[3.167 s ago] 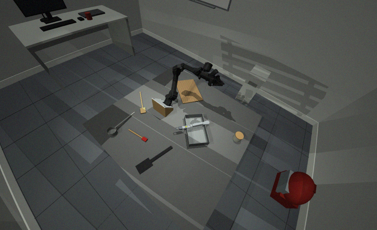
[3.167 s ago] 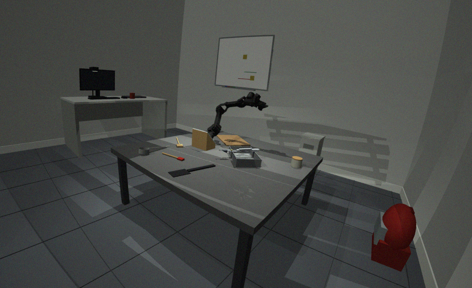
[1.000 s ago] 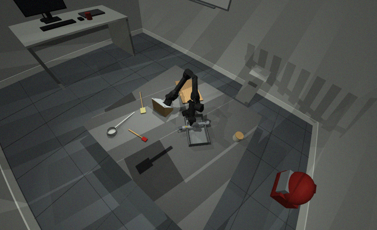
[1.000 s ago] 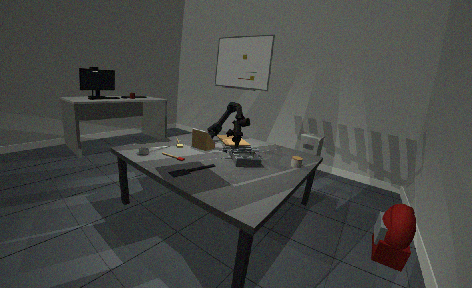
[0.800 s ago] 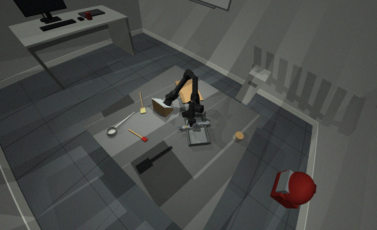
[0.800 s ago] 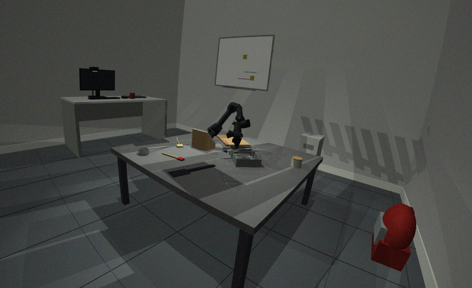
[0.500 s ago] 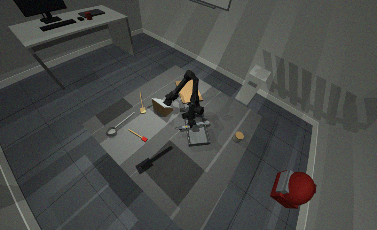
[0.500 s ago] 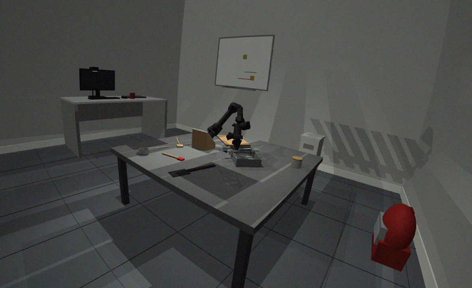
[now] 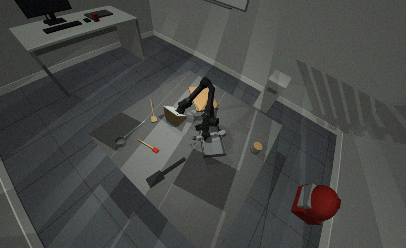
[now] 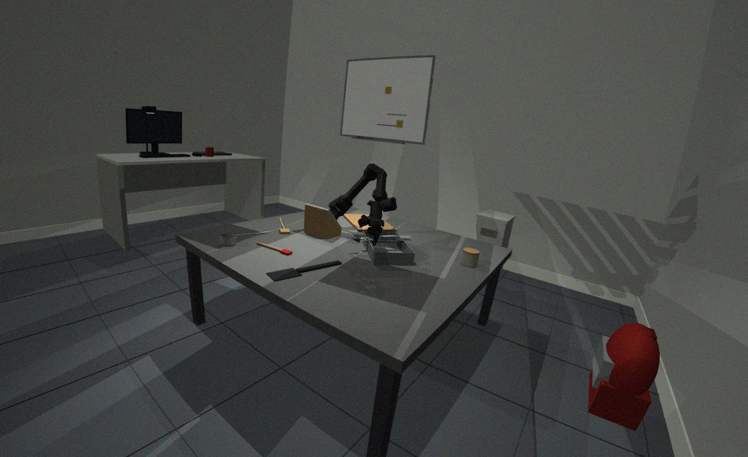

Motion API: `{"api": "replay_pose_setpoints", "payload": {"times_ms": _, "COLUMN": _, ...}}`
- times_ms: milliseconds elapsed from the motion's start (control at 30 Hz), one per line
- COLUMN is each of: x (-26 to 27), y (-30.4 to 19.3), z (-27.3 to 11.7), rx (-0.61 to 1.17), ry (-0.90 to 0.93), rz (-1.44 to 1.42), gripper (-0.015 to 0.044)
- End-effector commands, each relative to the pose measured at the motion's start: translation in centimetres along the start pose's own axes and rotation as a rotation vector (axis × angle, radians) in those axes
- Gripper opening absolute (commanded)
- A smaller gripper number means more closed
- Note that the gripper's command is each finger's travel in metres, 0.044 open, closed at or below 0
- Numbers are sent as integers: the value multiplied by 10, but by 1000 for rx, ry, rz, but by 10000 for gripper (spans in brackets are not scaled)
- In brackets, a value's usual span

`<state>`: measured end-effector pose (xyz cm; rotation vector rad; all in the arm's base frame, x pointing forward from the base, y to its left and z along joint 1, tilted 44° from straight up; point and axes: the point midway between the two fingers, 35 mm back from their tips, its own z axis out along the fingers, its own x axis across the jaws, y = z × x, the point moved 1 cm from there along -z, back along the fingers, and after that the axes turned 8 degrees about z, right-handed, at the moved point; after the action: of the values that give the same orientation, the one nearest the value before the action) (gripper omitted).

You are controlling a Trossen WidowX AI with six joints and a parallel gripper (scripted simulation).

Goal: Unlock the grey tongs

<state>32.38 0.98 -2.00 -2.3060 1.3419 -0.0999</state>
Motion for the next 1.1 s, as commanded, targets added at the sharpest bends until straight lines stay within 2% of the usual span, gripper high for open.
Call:
{"api": "replay_pose_setpoints", "payload": {"times_ms": 0, "x": -1, "y": 3, "z": 8, "rx": -9, "ry": 0, "rz": 4, "gripper": 260}}
{"api": "replay_pose_setpoints", "payload": {"times_ms": 133, "x": -1, "y": 3, "z": 11, "rx": -9, "ry": 0, "rz": 4, "gripper": 260}}
{"api": "replay_pose_setpoints", "payload": {"times_ms": 200, "x": -1, "y": 1, "z": 7, "rx": -1, "ry": -2, "rz": 0, "gripper": 208}}
{"api": "replay_pose_setpoints", "payload": {"times_ms": 1000, "x": -1, "y": 1, "z": 7, "rx": -1, "ry": -2, "rz": 0, "gripper": 48}}
{"api": "replay_pose_setpoints", "payload": {"times_ms": 1067, "x": -1, "y": 1, "z": 7, "rx": -1, "ry": -2, "rz": 0, "gripper": -5}}
